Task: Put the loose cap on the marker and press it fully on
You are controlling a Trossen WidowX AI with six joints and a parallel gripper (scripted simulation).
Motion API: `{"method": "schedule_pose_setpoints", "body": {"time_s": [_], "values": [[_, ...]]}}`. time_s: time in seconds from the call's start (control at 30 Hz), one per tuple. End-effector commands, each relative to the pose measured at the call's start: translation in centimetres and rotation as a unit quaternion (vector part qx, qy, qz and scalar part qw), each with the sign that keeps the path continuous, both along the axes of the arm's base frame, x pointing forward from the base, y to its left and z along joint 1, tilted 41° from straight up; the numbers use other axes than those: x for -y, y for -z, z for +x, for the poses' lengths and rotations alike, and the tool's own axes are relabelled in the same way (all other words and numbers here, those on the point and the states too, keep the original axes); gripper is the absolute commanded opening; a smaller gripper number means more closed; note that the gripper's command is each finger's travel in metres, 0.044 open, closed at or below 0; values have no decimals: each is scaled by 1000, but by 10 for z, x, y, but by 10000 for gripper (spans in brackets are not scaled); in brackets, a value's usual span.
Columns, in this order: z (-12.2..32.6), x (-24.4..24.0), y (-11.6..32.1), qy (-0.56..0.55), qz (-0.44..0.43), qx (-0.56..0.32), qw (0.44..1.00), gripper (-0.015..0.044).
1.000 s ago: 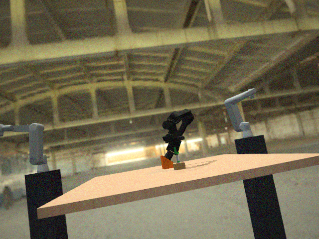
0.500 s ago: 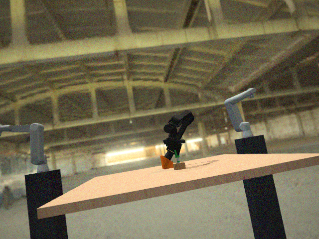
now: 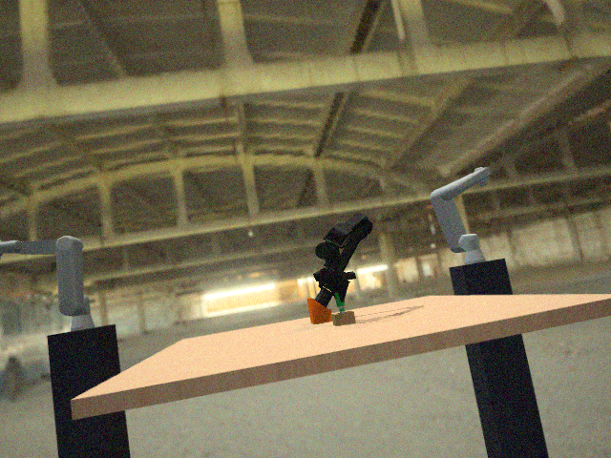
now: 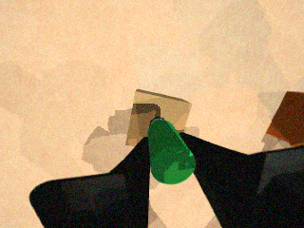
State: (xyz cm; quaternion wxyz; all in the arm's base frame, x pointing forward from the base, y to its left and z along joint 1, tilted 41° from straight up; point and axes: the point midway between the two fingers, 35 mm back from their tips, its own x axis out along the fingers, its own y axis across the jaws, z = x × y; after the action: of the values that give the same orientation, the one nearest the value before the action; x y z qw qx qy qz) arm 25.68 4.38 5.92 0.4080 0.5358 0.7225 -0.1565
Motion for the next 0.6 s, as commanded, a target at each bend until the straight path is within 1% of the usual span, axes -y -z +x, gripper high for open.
{"method": "schedule_pose_setpoints", "body": {"time_s": [0.0, 0.47, 0.5, 0.57], "values": [[0, 0, 0, 0, 0, 0, 1000, 53], [0, 0, 0, 0, 0, 0, 1000, 420], [0, 0, 0, 0, 0, 0, 1000, 440], [1, 1, -1, 0, 0, 0, 1000, 440]]}}
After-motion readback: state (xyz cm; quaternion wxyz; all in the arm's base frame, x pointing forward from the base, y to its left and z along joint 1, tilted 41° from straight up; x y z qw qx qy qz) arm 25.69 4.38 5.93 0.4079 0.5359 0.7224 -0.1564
